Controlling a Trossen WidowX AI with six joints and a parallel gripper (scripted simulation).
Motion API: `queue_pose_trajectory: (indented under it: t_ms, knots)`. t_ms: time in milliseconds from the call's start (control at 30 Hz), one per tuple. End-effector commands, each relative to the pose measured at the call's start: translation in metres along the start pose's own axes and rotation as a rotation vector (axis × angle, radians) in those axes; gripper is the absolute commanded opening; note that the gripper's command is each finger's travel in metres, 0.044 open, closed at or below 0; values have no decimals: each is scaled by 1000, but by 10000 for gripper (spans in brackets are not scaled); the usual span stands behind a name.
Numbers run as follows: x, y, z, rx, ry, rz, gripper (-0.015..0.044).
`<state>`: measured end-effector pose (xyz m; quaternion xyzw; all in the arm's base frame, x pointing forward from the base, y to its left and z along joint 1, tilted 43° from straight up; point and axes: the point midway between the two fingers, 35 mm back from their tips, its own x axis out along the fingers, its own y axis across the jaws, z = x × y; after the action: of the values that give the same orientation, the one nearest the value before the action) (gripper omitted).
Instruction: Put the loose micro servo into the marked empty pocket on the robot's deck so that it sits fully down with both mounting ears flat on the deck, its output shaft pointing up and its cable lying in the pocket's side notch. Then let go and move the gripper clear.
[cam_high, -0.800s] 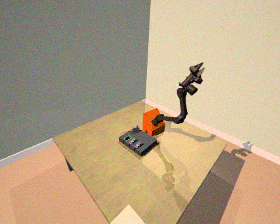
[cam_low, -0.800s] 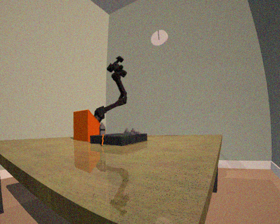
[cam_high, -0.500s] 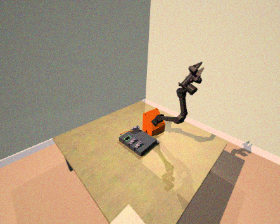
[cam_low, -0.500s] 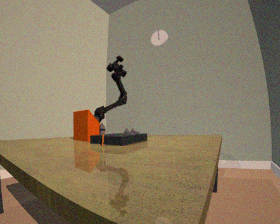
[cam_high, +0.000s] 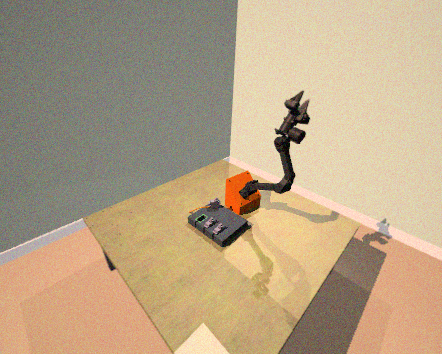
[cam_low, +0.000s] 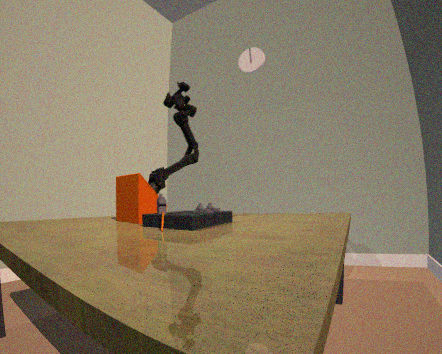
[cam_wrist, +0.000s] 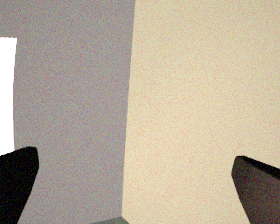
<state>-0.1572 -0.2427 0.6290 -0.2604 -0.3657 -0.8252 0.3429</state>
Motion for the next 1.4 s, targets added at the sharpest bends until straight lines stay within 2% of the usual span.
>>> queue_pose_trajectory:
  t_ms: [0, 333, 667, 1000, 1367]
  knots:
    - [-1, 6, -24, -26, 61, 23, 440]
    - [-19, 30, -104, -107, 289, 127, 440]
    - [-55, 56, -184, -198, 525, 262, 440]
    - [-115, 80, -262, -278, 782, 424, 440]
    - [-203, 96, -332, -369, 1075, 629, 440]
